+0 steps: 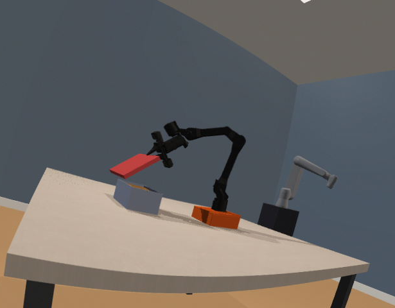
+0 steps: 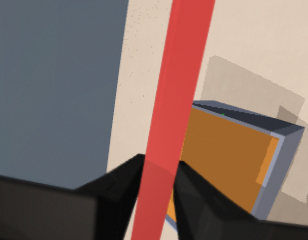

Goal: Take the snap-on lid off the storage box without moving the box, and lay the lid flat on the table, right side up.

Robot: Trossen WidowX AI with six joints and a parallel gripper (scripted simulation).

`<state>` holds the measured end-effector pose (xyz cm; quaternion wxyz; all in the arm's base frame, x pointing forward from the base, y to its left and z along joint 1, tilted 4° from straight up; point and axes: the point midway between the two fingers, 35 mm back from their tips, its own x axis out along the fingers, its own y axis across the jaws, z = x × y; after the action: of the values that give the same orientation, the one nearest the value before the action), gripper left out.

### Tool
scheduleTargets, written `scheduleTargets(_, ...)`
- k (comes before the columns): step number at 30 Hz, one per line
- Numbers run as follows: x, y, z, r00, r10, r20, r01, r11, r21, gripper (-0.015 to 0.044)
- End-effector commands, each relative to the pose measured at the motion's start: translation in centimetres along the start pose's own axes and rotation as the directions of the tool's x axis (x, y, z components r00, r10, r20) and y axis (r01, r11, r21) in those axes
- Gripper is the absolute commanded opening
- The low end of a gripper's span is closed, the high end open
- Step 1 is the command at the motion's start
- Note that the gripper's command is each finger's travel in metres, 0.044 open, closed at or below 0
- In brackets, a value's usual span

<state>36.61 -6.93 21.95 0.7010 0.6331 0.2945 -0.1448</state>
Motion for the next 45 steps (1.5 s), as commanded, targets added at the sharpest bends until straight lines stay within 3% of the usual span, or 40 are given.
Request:
scheduleTargets(1, -0.3, 0.7, 0.8, 1.0, 0.019, 0.002, -0.019, 1.0, -0.015, 0.0)
scheduleTargets(45, -1.3, 0.0, 9.5, 1.0, 0.017, 0.006, -0.017, 1.0, -0.021, 0.0)
